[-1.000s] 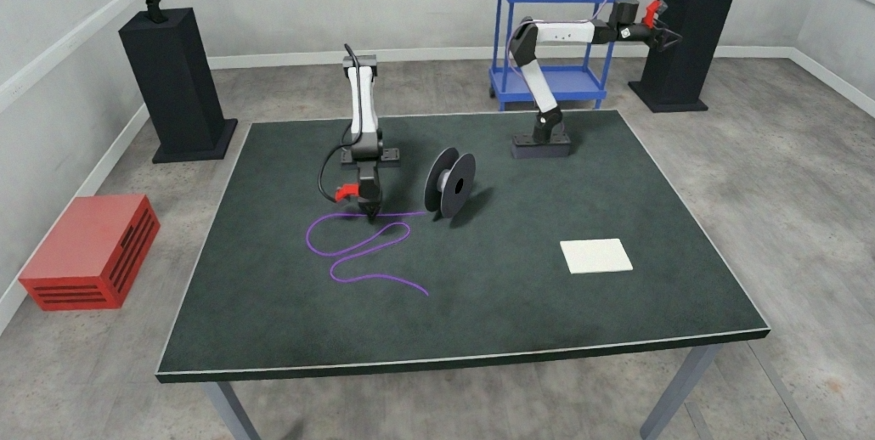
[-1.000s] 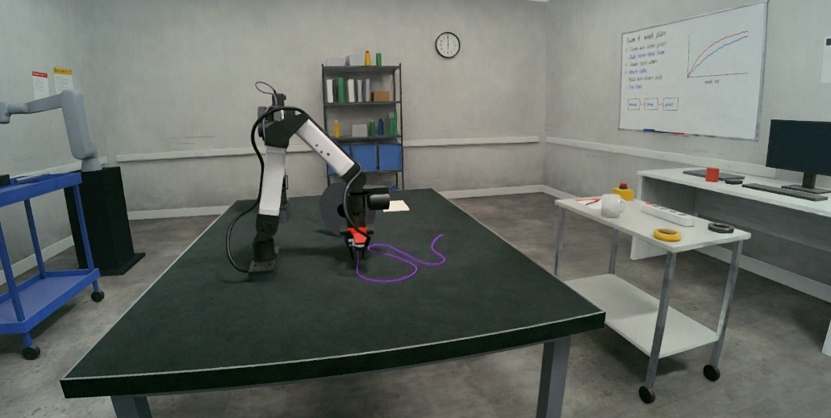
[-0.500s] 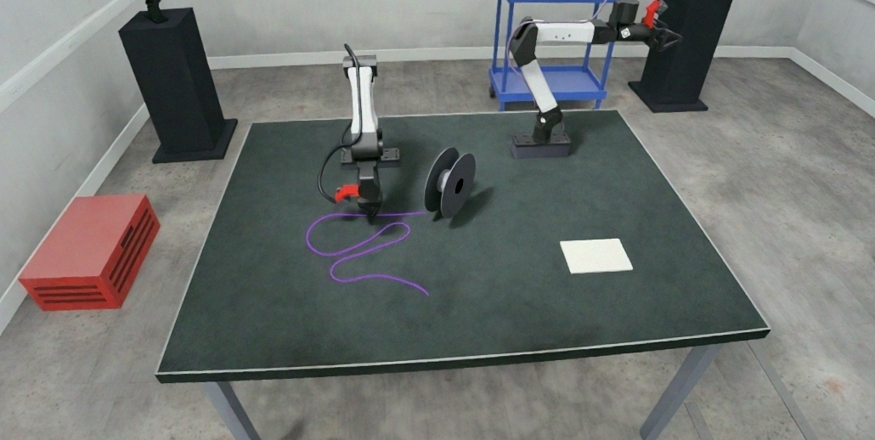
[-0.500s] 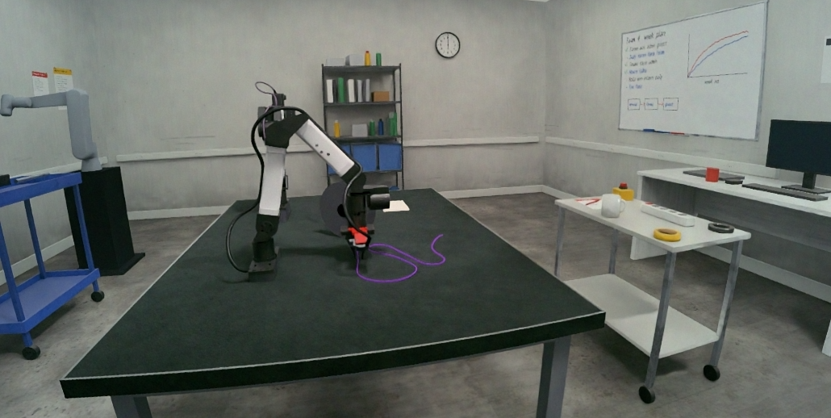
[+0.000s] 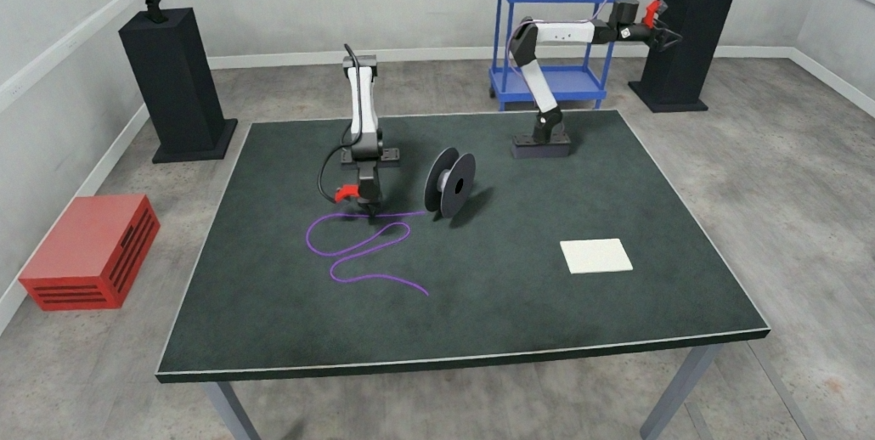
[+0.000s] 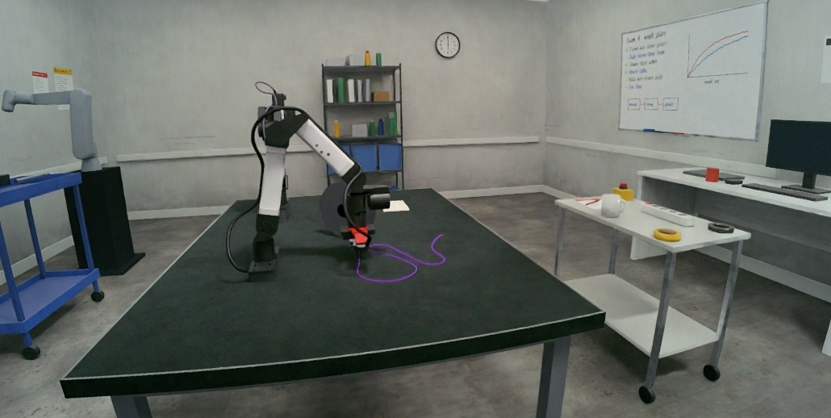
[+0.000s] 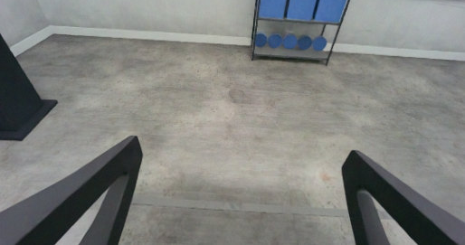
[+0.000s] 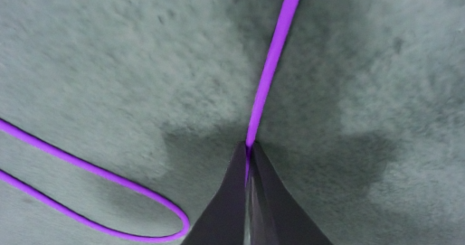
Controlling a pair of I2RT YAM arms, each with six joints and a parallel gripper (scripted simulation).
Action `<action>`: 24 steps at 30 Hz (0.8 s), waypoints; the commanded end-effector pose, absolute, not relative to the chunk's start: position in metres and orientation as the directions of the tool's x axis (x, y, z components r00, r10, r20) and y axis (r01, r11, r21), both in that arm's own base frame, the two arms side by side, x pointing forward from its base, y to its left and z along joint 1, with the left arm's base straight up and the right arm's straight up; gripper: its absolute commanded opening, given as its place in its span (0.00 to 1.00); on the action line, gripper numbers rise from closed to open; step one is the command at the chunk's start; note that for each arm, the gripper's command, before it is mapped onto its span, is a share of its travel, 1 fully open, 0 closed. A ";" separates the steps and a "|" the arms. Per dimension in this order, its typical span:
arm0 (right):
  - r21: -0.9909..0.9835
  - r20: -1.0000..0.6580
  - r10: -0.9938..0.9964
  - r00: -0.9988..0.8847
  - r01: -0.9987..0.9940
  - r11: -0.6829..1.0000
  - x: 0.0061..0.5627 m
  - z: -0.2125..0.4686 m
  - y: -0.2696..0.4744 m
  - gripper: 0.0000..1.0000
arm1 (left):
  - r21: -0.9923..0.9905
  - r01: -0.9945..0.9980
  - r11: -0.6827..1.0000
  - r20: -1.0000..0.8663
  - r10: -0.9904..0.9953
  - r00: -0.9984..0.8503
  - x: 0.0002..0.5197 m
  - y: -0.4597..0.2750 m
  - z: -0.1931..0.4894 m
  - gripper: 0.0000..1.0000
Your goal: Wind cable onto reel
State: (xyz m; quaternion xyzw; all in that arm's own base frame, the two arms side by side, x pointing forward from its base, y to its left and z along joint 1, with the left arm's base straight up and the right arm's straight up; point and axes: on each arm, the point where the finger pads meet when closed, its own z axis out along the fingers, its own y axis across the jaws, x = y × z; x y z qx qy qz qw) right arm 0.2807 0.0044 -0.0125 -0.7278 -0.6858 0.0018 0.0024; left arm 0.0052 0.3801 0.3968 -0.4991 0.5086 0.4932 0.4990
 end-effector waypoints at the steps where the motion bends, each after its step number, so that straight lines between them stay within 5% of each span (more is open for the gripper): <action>1: -0.028 0.003 0.998 0.058 0.998 -0.058 0.280 -0.017 0.006 0.03 | -0.005 -1.000 0.004 -1.000 -0.023 0.005 0.003 0.382 0.391 1.00; 24: 0.026 0.007 0.998 0.060 0.998 -0.060 0.284 0.017 0.008 0.00 | -0.005 -1.000 0.004 -1.000 -0.023 0.005 0.003 0.382 0.391 1.00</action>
